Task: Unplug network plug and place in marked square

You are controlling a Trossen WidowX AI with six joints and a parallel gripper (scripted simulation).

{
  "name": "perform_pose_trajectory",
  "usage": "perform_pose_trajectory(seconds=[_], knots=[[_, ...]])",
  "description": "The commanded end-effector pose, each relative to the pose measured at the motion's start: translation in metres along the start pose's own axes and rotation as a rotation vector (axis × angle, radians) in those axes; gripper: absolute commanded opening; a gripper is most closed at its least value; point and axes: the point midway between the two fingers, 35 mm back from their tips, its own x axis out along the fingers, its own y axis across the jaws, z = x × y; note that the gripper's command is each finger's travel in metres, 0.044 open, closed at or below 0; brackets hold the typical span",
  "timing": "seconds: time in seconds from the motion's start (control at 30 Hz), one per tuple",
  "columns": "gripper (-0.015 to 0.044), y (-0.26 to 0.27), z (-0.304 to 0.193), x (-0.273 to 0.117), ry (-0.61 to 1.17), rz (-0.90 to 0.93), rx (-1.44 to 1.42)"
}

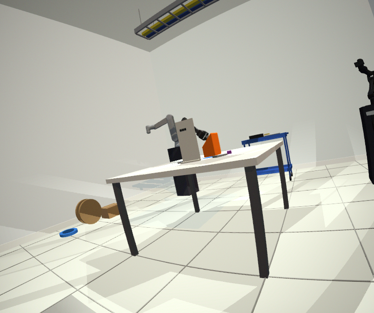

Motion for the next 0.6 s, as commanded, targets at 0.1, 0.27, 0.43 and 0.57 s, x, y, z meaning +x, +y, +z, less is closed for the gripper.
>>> perform_pose_trajectory(seconds=[0.1,0.27,0.43,0.57], knots=[[0.0036,0.0002,0.0002,0.0002,-0.001,0.001,-0.003],[0.0003,0.0002,0.0002,0.0002,-0.001,0.001,-0.003],[0.0,0.0002,0.0001,-0.0001,-0.001,0.001,-0.003],[0.0,0.0002,-0.0004,-0.002,-0.001,0.001,-0.003]])
